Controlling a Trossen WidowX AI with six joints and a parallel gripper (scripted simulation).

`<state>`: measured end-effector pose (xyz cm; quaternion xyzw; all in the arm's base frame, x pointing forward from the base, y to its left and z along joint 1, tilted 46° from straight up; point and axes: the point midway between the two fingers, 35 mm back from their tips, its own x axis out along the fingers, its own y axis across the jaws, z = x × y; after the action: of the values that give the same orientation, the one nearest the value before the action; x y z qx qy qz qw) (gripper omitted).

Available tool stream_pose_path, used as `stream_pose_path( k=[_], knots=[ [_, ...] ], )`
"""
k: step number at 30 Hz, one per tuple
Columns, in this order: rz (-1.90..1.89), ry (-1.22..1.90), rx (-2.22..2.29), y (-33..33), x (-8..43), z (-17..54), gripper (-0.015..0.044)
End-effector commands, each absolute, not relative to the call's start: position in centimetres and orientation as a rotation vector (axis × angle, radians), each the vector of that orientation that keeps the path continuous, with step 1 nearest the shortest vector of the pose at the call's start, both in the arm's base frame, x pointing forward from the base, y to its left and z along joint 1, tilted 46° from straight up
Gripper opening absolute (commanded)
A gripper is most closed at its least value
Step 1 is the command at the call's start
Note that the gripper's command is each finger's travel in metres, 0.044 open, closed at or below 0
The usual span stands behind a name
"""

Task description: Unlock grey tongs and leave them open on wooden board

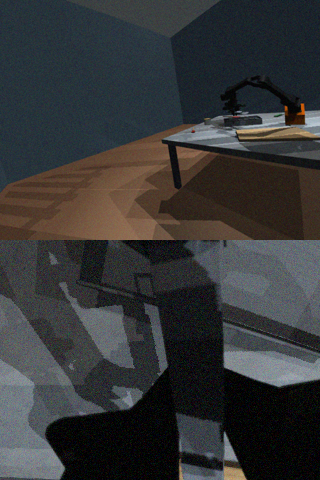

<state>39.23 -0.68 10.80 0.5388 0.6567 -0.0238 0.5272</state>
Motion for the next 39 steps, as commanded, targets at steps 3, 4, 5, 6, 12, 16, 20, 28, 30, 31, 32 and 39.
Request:
stream_pose_path(
  k=[3, 4, 5, 6, 12, 16, 20, 28, 30, 31, 32, 39],
  knots=[
    [0.082, 1.529, 1.163, 1.8, 38.2, 13.9, -0.0150],
    [0.106, 1.523, 1.140, 2.3, 38.0, 14.3, -0.0150],
    [0.130, 1.516, 1.118, 2.8, 37.8, 14.8, -0.0150],
    [0.153, 1.510, 1.095, 3.3, 37.5, 15.2, -0.0150],
    [0.291, 1.467, 0.963, 6.0, 35.9, 17.8, -0.0150],
    [0.307, 1.462, 0.948, 6.3, 35.7, 18.0, -0.0150],
    [0.327, 1.457, 0.914, 7.0, 35.4, 18.4, -0.0150],
    [0.445, 1.415, 0.724, 11.0, 33.0, 20.7, -0.0150],
    [0.475, 1.400, 0.677, 11.9, 32.3, 21.3, -0.0150],
    [0.491, 1.393, 0.653, 12.4, 31.9, 21.6, -0.0150],
    [0.507, 1.385, 0.630, 12.9, 31.6, 21.9, -0.0150],
    [0.619, 1.323, 0.471, 15.8, 28.6, 23.8, -0.0150]
  ],
)
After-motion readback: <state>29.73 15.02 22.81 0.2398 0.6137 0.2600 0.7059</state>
